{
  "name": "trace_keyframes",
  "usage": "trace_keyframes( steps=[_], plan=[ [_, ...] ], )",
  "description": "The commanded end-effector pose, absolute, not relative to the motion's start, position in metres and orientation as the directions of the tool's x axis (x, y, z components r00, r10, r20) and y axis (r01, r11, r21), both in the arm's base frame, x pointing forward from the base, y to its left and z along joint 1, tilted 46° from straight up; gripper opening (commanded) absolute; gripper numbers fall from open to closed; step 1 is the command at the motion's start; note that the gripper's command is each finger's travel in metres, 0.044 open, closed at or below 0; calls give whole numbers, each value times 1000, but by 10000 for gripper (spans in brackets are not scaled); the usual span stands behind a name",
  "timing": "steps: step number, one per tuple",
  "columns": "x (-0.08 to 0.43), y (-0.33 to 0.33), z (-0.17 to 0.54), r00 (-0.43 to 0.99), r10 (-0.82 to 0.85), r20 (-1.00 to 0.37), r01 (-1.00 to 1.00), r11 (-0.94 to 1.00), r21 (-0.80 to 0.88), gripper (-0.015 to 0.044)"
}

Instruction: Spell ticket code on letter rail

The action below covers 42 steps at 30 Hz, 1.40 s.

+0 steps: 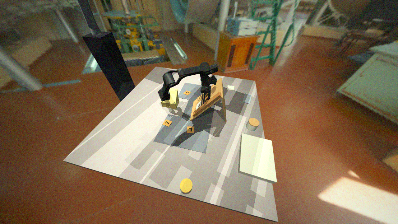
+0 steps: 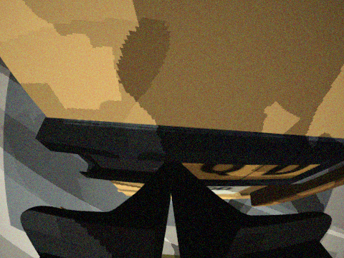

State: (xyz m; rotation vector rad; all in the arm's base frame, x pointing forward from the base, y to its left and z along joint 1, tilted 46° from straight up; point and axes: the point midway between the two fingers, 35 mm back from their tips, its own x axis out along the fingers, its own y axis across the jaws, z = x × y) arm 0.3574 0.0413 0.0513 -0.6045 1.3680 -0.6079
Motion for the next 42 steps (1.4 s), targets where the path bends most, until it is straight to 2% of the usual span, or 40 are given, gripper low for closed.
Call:
trace_keyframes(
  steps=[1, 42],
  plan=[
    [358, 40, 53, 106, -710, -696, 41, 702, -711, 0],
    [336, 56, 67, 105, -710, -696, 39, 703, -710, 0]
  ],
)
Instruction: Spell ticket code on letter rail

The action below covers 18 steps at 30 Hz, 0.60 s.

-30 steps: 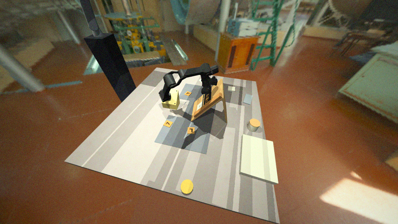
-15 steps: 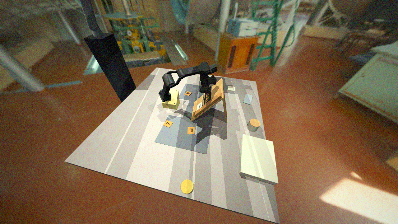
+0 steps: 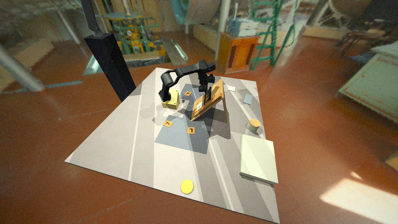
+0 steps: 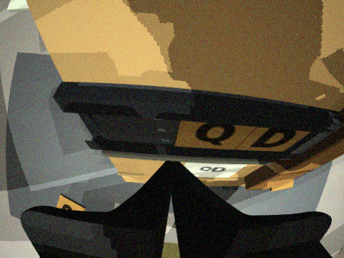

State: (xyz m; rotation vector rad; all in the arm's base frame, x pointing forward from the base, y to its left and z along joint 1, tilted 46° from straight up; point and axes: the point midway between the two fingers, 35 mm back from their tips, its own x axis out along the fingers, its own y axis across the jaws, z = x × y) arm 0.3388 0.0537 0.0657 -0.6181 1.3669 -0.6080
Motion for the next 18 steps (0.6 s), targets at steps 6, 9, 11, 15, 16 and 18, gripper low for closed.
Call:
trace_keyframes(
  steps=[6, 9, 11, 15, 16, 18],
  plan=[
    [325, 70, 91, 231, -707, -668, 28, 691, -722, 105],
    [306, 84, 119, 376, -681, -628, 22, 684, -729, 184],
    [293, 92, 135, 466, -653, -597, 22, 683, -730, 236],
    [264, 101, 162, 627, -575, -526, 26, 690, -723, 341],
    [257, 102, 167, 663, -551, -506, 28, 694, -720, 368],
    [247, 103, 174, 708, -519, -479, 30, 700, -714, 420]
  ],
)
